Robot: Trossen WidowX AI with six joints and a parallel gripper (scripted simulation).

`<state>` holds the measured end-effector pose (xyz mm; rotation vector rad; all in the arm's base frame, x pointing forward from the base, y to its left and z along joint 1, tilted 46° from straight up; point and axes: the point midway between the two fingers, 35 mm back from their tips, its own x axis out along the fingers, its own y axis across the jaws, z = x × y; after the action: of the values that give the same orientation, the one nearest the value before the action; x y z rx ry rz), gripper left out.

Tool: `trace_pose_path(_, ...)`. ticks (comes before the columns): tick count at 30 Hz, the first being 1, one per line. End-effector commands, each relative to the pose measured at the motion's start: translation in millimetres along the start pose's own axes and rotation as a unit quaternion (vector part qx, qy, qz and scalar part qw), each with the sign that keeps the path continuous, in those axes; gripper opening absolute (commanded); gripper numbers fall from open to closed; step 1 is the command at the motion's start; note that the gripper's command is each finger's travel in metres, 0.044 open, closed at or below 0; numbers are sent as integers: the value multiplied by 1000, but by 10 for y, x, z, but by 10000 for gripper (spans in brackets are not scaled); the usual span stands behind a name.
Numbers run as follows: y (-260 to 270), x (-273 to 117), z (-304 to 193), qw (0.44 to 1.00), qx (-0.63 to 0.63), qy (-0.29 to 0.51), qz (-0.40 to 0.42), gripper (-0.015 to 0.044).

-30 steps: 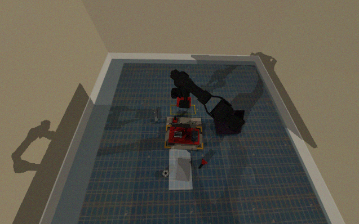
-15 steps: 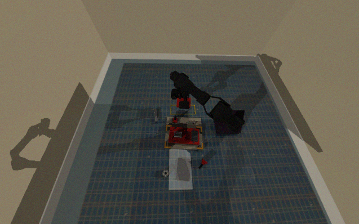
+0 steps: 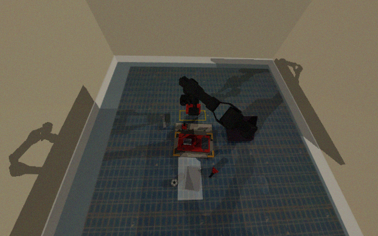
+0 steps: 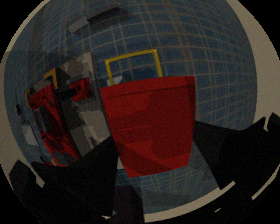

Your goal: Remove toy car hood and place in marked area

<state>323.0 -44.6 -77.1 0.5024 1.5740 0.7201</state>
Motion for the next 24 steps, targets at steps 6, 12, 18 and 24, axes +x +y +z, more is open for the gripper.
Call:
trace_pose_path(6, 6, 61, 0, 1000, 4, -1, 2, 0)
trace_pose_path(12, 7, 101, 0, 1000, 4, -1, 2, 0)
trace_pose_path(18, 7, 142, 1, 1000, 4, -1, 3, 0)
trace_pose_path(24, 8, 182, 0, 1000, 4, -1, 3, 0)
